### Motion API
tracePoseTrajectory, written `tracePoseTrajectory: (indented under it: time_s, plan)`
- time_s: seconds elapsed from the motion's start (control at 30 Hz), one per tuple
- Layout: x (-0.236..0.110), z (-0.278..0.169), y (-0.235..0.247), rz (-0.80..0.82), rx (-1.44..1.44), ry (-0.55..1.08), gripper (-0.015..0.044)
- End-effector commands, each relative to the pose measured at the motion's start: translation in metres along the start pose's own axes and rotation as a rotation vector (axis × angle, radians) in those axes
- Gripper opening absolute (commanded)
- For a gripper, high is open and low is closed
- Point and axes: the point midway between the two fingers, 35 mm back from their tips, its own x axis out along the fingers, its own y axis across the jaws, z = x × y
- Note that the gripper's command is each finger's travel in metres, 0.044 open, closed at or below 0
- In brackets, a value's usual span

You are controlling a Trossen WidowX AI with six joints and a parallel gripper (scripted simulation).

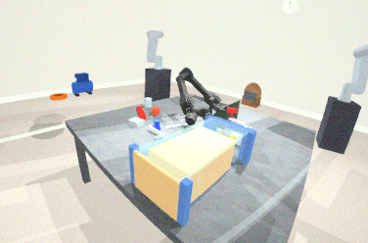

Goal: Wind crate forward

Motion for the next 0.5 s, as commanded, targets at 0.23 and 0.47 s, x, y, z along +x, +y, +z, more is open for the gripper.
tracePoseTrajectory:
  time_s: [0.23, 0.47]
  plan:
    - [0.002, 0.0, 0.097, 0.003, -0.002, -0.002, 0.024]
    - [0.003, -0.001, 0.1, 0.004, -0.002, -0.001, 0.024]
